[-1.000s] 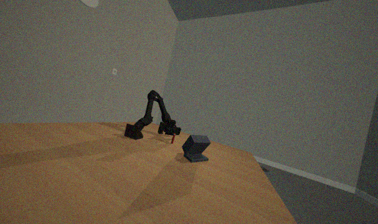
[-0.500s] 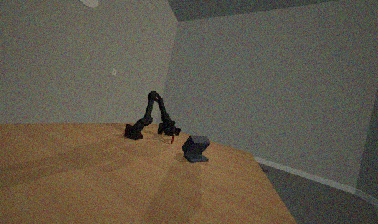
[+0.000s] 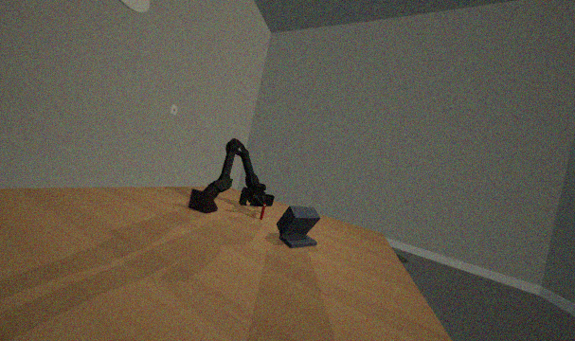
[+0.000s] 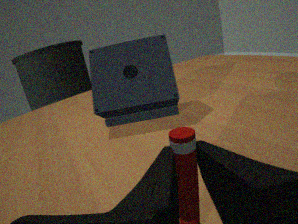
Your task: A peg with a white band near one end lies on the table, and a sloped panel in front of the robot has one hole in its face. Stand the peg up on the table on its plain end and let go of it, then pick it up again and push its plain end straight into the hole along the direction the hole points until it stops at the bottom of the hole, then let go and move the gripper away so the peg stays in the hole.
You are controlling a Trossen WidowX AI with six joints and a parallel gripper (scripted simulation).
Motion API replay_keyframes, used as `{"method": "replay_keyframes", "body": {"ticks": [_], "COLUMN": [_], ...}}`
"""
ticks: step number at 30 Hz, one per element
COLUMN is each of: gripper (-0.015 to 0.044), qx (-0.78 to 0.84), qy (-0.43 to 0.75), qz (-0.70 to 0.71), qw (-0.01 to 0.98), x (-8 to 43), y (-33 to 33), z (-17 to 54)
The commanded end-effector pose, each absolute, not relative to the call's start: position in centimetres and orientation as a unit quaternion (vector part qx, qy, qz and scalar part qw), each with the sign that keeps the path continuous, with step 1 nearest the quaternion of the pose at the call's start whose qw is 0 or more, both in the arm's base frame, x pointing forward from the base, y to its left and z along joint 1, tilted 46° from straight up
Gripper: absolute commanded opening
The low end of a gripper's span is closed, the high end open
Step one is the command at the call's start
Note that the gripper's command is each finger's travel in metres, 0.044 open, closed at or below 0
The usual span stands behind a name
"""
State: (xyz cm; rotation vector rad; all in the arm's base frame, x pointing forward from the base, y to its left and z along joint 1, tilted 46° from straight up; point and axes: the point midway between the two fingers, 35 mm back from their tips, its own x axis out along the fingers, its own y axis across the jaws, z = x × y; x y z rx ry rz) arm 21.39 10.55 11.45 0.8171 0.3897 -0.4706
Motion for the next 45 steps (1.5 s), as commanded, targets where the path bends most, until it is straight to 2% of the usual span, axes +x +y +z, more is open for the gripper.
{"method": "replay_keyframes", "body": {"ticks": [1,25,28,45], "gripper": [0.0049,0.0049,0.0128,0.0130], "qx": [0.391,0.392,0.390,0.390], "qy": [0.187,0.173,0.171,0.171], "qz": [-0.225,-0.231,-0.232,-0.232], "qw": [0.873,0.874,0.874,0.874], "x": [21.29,21.10,21.13,21.13], "y": [10.79,10.81,10.70,10.70], "z": [11.36,11.40,11.45,11.45]}}
